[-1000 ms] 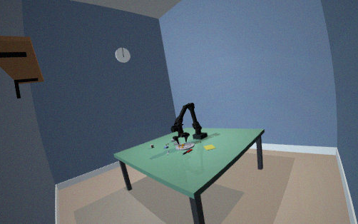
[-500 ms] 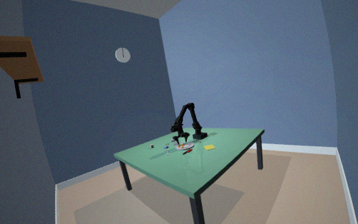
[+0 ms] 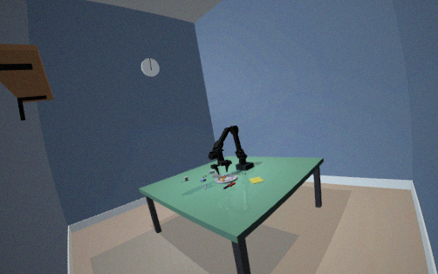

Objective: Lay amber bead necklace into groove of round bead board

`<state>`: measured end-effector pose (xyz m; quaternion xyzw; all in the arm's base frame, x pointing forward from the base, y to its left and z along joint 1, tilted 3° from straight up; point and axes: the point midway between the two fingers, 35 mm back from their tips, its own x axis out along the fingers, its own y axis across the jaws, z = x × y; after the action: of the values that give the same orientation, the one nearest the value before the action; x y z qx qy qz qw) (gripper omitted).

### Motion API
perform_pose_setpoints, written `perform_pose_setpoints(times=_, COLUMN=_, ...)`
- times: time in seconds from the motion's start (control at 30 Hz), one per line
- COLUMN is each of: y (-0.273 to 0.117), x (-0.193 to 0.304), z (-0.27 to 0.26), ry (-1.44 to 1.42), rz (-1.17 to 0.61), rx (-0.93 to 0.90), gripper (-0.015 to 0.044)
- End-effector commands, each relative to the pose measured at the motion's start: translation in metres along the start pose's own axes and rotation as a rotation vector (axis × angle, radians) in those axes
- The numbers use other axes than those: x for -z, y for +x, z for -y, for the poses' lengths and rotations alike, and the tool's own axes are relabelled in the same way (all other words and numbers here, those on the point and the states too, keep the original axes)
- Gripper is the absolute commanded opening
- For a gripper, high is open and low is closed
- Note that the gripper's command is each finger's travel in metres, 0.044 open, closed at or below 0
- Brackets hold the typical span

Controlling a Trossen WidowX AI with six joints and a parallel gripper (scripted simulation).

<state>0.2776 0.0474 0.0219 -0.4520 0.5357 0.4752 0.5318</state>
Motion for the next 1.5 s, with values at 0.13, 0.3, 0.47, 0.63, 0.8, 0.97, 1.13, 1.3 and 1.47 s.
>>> perform_pose_setpoints(times=0.13, y=0.001, x=-0.004, z=0.002, ry=0.024, rz=0.003, rx=0.005, gripper=0.012)
perform_pose_setpoints(times=0.3, y=-0.001, x=-0.005, z=0.006, ry=0.017, rz=0.006, rx=0.02, gripper=0.012)
perform_pose_setpoints(times=0.47, y=0.004, x=-0.004, z=0.005, ry=0.018, rz=0.006, rx=0.017, gripper=0.012)
perform_pose_setpoints(times=0.63, y=0.012, x=-0.004, z=0.005, ry=0.02, rz=0.005, rx=0.013, gripper=0.012)
perform_pose_setpoints(times=0.8, y=0.02, x=-0.004, z=0.004, ry=0.022, rz=0.004, rx=0.01, gripper=0.012)
perform_pose_setpoints(times=0.97, y=0.028, x=-0.004, z=0.003, ry=0.024, rz=0.003, rx=0.006, gripper=0.012)
perform_pose_setpoints(times=1.13, y=0.03, x=-0.004, z=0.002, ry=0.024, rz=0.003, rx=0.005, gripper=0.012)
perform_pose_setpoints(times=1.3, y=0.028, x=-0.004, z=0.004, ry=0.018, rz=0.003, rx=0.011, gripper=0.0041)
perform_pose_setpoints(times=1.47, y=0.028, x=-0.004, z=0.004, ry=0.018, rz=0.003, rx=0.011, gripper=0.0)
